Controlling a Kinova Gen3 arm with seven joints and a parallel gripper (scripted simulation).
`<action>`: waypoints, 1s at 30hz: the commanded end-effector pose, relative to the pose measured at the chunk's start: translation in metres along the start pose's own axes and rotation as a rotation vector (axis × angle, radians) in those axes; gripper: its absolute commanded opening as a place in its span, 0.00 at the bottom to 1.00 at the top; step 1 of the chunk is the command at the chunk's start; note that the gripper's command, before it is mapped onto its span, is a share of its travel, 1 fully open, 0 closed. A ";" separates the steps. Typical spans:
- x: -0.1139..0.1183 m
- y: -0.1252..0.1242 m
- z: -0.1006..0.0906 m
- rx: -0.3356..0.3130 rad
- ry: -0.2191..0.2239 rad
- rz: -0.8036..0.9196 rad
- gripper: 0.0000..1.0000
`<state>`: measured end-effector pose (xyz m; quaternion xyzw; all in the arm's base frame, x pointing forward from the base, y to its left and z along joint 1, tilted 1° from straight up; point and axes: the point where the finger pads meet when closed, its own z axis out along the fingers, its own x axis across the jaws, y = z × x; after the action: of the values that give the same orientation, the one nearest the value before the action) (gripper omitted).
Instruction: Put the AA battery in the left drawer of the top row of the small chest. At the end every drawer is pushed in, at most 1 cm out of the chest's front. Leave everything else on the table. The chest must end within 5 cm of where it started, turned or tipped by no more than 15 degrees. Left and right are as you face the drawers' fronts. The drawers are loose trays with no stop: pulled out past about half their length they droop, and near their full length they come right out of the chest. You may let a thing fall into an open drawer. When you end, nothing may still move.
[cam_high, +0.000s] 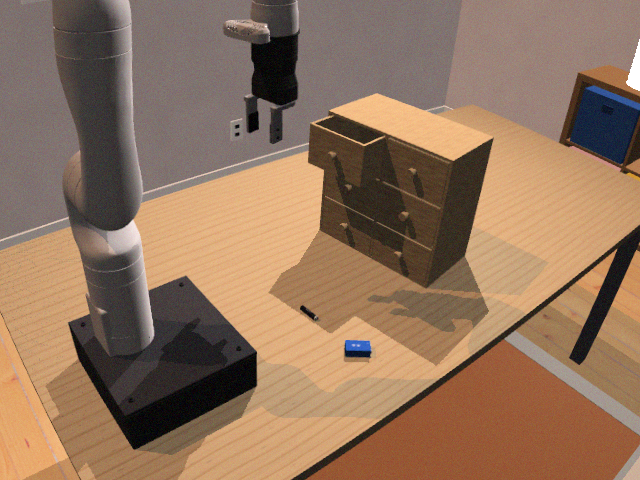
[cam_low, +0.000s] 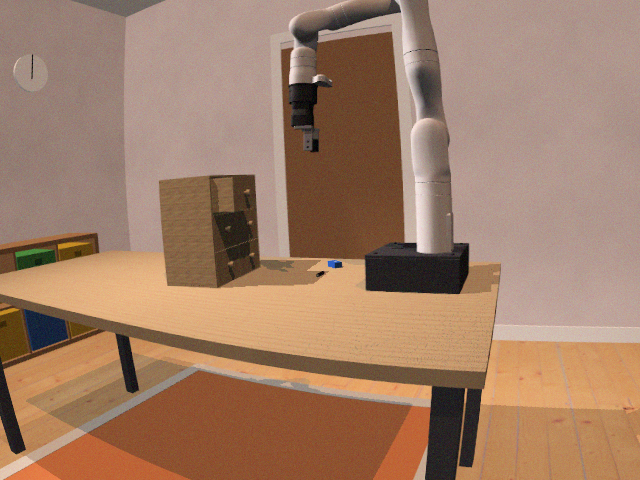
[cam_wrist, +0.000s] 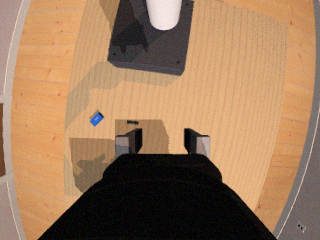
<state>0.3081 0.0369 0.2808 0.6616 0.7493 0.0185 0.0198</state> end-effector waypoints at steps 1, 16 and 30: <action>0.002 0.001 0.002 -0.016 0.007 -0.002 1.00; 0.006 0.032 0.049 -0.241 0.029 0.001 1.00; 0.006 0.052 0.077 -0.474 0.024 0.004 1.00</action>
<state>0.3633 0.0504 0.2109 0.6435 0.7274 0.1874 0.1471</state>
